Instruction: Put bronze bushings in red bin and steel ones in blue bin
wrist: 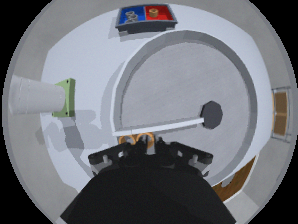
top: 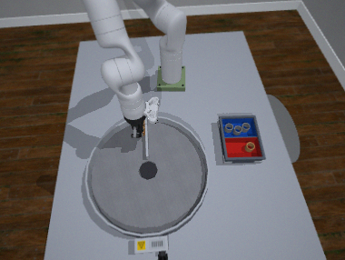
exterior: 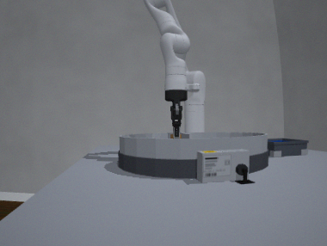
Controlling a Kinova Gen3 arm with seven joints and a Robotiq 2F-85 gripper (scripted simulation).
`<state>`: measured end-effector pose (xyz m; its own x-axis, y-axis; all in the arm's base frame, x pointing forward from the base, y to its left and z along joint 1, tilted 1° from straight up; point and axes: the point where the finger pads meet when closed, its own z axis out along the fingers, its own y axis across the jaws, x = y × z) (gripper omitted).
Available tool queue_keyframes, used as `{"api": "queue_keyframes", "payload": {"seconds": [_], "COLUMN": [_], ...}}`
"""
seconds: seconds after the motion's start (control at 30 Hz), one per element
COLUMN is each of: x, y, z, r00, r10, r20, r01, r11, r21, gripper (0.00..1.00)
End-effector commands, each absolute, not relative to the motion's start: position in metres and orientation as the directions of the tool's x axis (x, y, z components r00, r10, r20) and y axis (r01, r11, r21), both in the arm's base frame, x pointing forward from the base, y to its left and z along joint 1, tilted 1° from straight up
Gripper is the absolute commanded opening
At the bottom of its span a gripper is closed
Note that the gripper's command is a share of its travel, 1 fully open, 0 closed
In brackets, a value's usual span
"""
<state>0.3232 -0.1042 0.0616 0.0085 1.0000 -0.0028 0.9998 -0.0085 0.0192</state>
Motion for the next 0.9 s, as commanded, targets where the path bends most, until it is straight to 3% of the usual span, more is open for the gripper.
{"api": "queue_keyframes", "payload": {"seconds": [0.0,0.53,0.57,0.87], "x": [0.3228,0.3229,0.3229,0.3234], "y": [-0.1025,-0.1024,-0.1026,-0.1025], "z": [0.0598,0.053,0.0531,0.0532], "r00": [0.005,0.005,0.005,0.005], "r10": [1.0,1.0,1.0,1.0], "r20": [0.0,0.0,-0.001,0.0], "r01": [1.0,1.0,1.0,1.0], "r11": [-0.005,-0.005,-0.005,-0.005], "r21": [0.016,0.016,0.016,0.017], "gripper": [0.14,0.14,0.0,0.0]}}
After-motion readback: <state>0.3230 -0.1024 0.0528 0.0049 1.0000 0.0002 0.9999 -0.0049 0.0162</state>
